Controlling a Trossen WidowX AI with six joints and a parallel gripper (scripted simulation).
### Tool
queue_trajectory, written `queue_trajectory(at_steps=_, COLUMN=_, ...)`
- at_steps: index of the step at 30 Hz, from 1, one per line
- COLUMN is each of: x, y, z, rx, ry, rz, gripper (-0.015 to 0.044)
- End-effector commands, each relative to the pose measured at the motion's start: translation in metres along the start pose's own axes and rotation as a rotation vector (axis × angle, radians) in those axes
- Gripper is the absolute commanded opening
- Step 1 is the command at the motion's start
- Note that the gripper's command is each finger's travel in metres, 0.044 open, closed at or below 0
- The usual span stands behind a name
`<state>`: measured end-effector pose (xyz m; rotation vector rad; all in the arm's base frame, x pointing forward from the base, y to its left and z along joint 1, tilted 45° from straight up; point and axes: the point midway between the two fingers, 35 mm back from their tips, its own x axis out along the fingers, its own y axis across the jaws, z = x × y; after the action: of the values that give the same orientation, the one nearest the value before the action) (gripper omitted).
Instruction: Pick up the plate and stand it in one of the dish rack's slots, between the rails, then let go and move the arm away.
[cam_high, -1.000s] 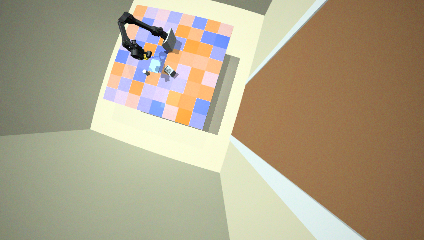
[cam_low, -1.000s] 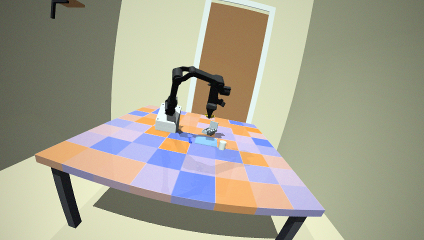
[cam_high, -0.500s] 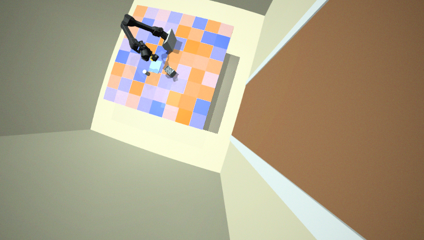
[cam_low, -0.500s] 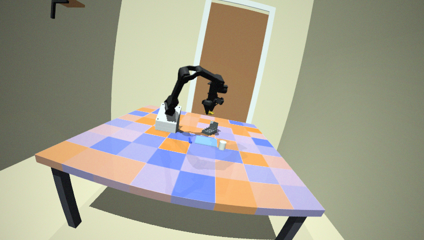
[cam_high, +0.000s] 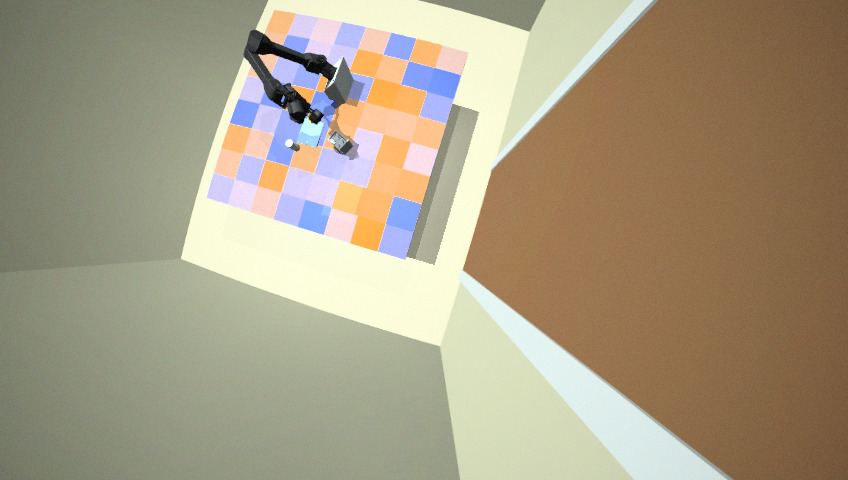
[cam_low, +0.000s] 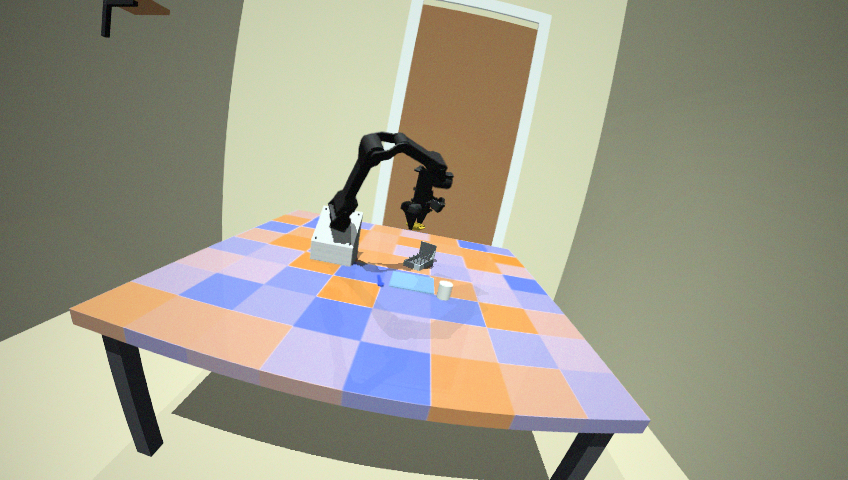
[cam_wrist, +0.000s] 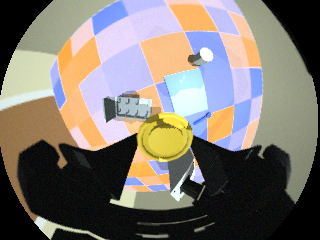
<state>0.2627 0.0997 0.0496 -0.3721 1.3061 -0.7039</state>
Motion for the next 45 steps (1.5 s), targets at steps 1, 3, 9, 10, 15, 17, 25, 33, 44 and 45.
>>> queue_trajectory(at_steps=1, x=0.013, y=0.002, z=-0.004, rx=-0.067, ry=0.064, rz=0.042, gripper=0.0)
queue_trajectory(at_steps=3, x=0.019, y=0.004, z=-0.005, rx=-0.103, ry=0.092, rz=0.066, gripper=0.0)
queue_trajectory(at_steps=9, x=0.035, y=0.007, z=-0.009, rx=-0.209, ry=0.164, rz=0.15, gripper=0.0)
queue_trajectory(at_steps=10, x=0.038, y=0.008, z=-0.01, rx=-0.227, ry=0.174, rz=0.166, gripper=0.0)
queue_trajectory(at_steps=15, x=0.05, y=0.011, z=-0.013, rx=-0.313, ry=0.216, rz=0.249, gripper=0.0)
queue_trajectory(at_steps=17, x=0.054, y=0.013, z=-0.014, rx=-0.347, ry=0.228, rz=0.284, gripper=0.0)
queue_trajectory(at_steps=25, x=0.071, y=0.018, z=-0.018, rx=-0.479, ry=0.25, rz=0.436, gripper=0.0)
queue_trajectory(at_steps=33, x=0.084, y=0.023, z=-0.02, rx=-0.604, ry=0.227, rz=0.596, gripper=0.0)
queue_trajectory(at_steps=44, x=0.1, y=0.027, z=-0.02, rx=-0.761, ry=0.119, rz=0.809, gripper=0.0)
queue_trajectory(at_steps=45, x=0.101, y=0.028, z=-0.02, rx=-0.775, ry=0.105, rz=0.827, gripper=0.0)
